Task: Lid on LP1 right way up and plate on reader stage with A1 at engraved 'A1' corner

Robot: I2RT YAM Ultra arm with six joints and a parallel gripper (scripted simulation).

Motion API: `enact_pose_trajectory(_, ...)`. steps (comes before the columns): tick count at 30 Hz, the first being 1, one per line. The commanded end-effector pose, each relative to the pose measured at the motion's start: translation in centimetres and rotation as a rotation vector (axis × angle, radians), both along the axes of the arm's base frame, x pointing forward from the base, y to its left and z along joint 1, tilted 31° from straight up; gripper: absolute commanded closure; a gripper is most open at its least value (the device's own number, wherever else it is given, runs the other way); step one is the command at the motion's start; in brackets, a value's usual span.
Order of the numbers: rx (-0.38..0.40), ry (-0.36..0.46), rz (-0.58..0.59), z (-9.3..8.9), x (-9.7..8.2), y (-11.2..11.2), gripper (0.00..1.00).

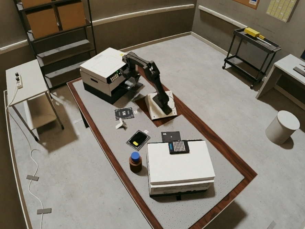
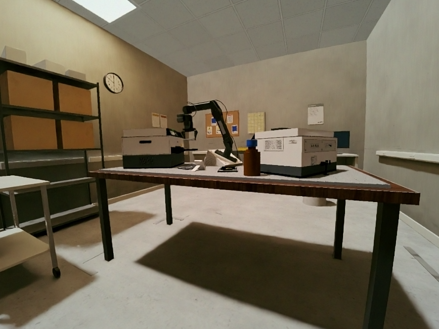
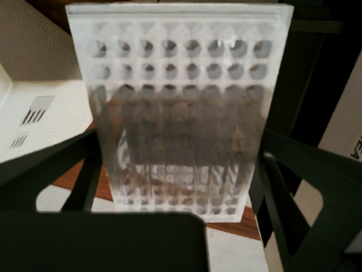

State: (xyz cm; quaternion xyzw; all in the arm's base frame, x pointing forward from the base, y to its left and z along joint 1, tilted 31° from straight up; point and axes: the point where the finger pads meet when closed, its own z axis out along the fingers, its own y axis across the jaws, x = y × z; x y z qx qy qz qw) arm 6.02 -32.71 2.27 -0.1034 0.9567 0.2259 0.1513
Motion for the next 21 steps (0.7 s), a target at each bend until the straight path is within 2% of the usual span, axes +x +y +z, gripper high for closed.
enact_pose_trajectory(1, -0.012, -0.018, -0.045, 0.6, -1.2, -1.1, 0.14)
enact_pose_trajectory(3, -0.012, -0.018, -0.045, 0.6, -1.2, -1.1, 0.14)
enact_pose_trajectory(4, -0.049, -0.019, -0.043, 1.6, -1.5, -1.4, 0.14)
enact_pose_trajectory(7, -0.045, -0.004, -0.033, 1.0, -2.7, -1.4, 0.14)
enact_pose_trajectory(8, -0.025, -0.005, -0.032, 0.3, -2.9, -1.3, 0.14)
enact_pose_trajectory(21, -0.032, -0.019, -0.032, 0.5, -2.7, -1.4, 0.14)
